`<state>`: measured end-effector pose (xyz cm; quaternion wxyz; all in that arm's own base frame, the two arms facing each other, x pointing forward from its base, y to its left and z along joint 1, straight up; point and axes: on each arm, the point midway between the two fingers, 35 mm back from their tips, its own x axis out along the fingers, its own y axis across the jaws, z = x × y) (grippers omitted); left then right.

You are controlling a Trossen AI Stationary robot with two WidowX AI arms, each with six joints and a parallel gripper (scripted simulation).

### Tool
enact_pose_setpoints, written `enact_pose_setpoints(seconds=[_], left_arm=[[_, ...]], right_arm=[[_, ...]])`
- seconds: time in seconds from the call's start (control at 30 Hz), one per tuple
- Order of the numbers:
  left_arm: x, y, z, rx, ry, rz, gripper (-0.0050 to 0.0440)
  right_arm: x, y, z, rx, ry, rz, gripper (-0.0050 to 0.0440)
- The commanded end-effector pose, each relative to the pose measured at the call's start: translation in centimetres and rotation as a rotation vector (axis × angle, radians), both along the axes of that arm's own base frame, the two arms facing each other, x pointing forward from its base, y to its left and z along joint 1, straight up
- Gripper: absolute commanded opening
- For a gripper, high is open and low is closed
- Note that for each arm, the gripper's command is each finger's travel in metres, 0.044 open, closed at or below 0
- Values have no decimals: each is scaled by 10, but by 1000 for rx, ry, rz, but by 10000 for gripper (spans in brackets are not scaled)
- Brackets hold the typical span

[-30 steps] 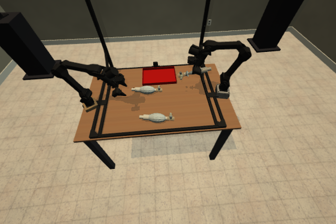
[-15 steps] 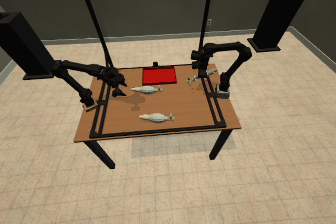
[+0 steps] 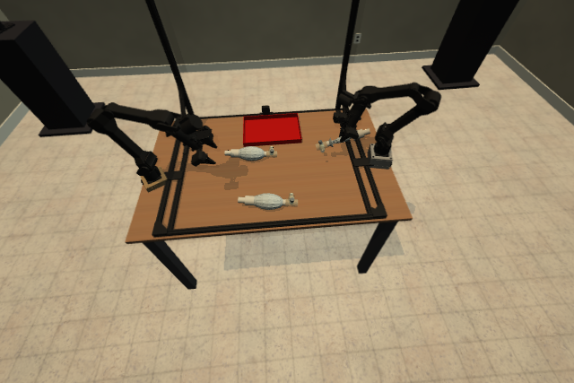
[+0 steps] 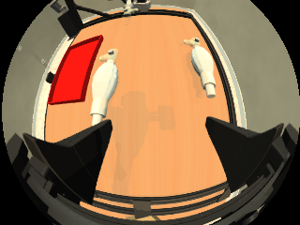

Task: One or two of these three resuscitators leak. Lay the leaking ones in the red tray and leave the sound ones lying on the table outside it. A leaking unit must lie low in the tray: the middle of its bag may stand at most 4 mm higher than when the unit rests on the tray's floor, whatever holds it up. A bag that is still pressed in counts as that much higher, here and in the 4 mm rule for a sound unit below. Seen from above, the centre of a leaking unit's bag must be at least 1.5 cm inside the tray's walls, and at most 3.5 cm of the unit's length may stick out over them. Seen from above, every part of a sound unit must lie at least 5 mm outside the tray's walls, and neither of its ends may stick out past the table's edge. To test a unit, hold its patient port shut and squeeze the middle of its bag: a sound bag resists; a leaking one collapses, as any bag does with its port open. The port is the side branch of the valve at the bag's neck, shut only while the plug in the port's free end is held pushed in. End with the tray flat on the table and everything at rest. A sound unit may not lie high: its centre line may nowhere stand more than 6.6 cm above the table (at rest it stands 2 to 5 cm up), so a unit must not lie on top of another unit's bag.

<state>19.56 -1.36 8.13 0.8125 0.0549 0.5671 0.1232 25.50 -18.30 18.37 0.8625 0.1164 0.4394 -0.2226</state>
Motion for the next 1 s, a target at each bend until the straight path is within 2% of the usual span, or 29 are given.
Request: enact_pose_setpoints(seconds=[0.0,0.13,0.23,0.27,0.43,0.7,0.73,0.8,0.83,0.97], left_arm=[[76,-36,13,-151,-449,25,0],[87,-44,-6,-151,-449,25,0],[92,-47,-9,-151,-449,25,0],[109,-58,-23,-151,-449,24,0],[148,-77,-34,-151,-449,24,0],[251,-129,-19,-151,-449,24,0],[261,-134,-18,-151,-449,24,0],[261,-134,-18,-151,-449,24,0],[286,-147,-26,-151,-449,25,0],[318,-163,-27,-151,-449,25,0]], right_arm=[[0,0,0,0,-1,0,440],[0,0,0,0,-1,0,440],[0,0,0,0,-1,0,440],[0,-1,1,-2,-2,-1,440],[0,-1,1,-2,-2,-1,440],[0,-1,1,-2,-2,-1,440],[0,-1,1,-2,-2,-1,440],[0,-1,1,-2,-2,-1,440],[0,0,0,1,1,-1,440],[0,0,0,1,1,-1,440]])
